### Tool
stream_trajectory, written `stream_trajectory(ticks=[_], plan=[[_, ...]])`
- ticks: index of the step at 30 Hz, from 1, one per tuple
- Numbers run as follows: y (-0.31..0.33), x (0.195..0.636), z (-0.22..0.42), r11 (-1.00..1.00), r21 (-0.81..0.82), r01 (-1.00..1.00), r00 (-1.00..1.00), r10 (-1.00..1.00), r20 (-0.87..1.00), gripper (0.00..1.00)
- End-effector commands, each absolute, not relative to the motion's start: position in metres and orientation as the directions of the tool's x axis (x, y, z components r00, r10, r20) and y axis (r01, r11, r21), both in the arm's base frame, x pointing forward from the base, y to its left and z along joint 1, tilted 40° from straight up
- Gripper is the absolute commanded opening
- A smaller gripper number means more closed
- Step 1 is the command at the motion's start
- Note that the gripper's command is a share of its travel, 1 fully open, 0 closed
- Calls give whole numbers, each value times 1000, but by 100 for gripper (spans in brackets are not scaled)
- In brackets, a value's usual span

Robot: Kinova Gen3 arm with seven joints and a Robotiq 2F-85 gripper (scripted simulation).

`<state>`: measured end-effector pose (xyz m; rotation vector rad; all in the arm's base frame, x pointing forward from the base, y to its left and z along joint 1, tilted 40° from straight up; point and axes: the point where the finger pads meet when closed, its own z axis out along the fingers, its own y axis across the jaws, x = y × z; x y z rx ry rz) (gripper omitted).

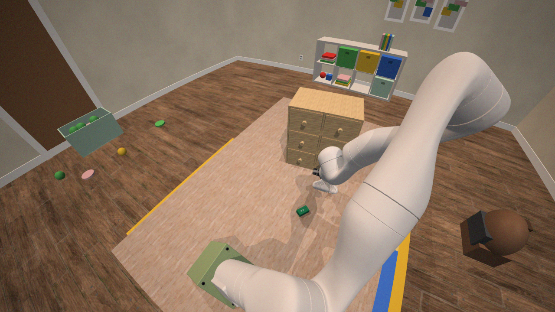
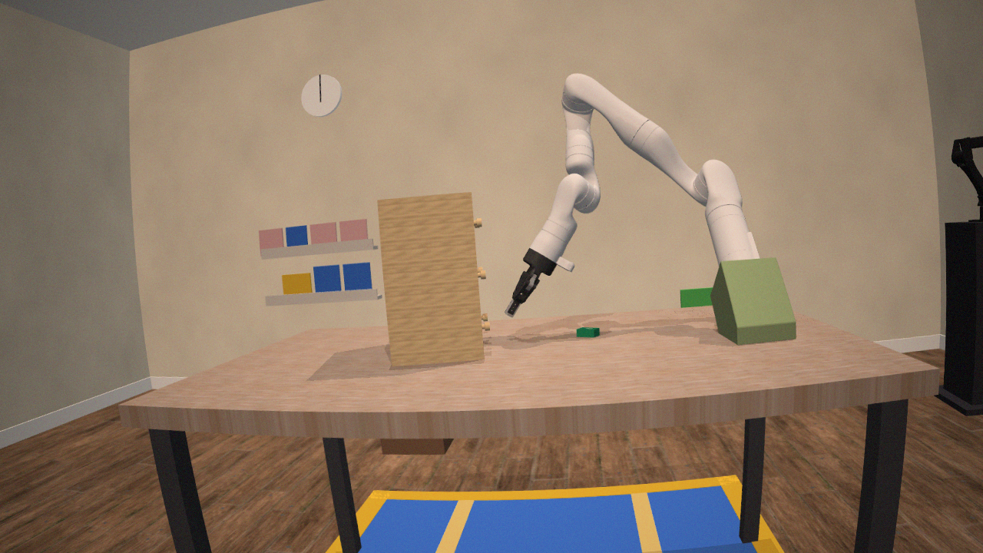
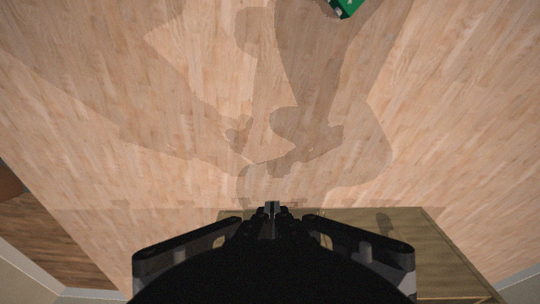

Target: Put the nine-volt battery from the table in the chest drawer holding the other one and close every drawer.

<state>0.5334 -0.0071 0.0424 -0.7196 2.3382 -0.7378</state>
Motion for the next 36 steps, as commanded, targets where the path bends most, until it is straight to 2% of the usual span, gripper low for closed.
stream_trajectory(ticks=[1, 12, 22, 36], plan=[[-12, 525, 46, 707, -639, -303, -690, -626, -364, 0], [-3, 511, 59, 705, -639, -306, -687, -628, -364, 0], [17, 468, 97, 708, -632, -315, -691, -628, -359, 0], [18, 467, 102, 710, -633, -308, -693, -623, -363, 0]])
